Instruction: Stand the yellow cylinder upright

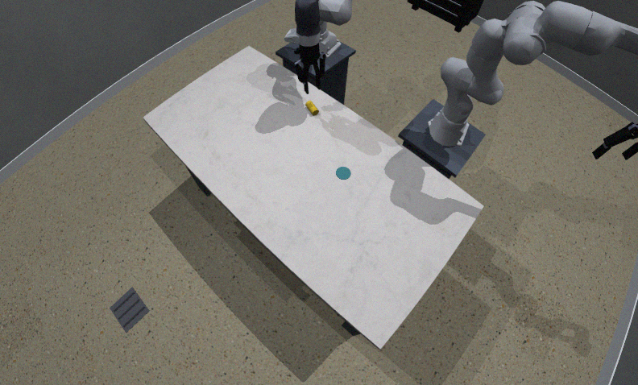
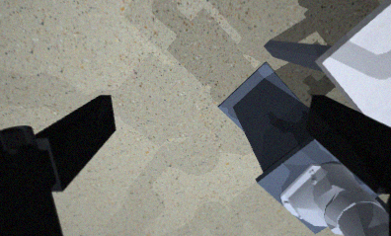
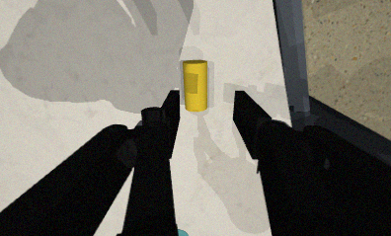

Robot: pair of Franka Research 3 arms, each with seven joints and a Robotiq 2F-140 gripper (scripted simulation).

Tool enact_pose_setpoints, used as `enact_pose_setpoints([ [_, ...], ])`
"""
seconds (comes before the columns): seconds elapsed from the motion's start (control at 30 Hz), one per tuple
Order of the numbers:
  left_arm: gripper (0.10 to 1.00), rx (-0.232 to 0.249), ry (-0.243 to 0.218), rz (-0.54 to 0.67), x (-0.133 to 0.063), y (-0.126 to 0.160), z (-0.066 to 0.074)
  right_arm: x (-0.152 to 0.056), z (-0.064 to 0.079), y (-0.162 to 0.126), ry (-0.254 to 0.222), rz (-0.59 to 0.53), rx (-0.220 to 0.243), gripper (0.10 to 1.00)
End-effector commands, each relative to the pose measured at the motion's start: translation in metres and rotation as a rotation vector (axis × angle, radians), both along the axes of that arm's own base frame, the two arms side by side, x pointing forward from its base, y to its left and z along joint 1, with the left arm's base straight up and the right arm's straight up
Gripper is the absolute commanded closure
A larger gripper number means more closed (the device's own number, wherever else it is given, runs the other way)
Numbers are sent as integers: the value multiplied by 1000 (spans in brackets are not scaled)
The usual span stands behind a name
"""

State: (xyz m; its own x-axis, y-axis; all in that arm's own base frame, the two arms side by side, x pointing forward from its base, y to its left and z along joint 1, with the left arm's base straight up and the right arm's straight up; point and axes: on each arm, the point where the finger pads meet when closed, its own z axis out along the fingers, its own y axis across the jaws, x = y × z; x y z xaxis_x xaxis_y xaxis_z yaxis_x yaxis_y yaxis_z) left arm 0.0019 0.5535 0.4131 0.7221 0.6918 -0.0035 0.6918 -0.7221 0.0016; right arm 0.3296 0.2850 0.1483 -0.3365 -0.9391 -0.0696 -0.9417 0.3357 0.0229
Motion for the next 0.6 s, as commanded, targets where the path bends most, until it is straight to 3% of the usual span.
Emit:
enact_pose_setpoints([
  [0.0, 98, 0, 0, 0, 0, 0, 0, 8, -3, 4, -40, 35, 50, 705],
  [0.57, 98, 0, 0, 0, 0, 0, 0, 7, -43, -1, -104, 36, 253, 705],
])
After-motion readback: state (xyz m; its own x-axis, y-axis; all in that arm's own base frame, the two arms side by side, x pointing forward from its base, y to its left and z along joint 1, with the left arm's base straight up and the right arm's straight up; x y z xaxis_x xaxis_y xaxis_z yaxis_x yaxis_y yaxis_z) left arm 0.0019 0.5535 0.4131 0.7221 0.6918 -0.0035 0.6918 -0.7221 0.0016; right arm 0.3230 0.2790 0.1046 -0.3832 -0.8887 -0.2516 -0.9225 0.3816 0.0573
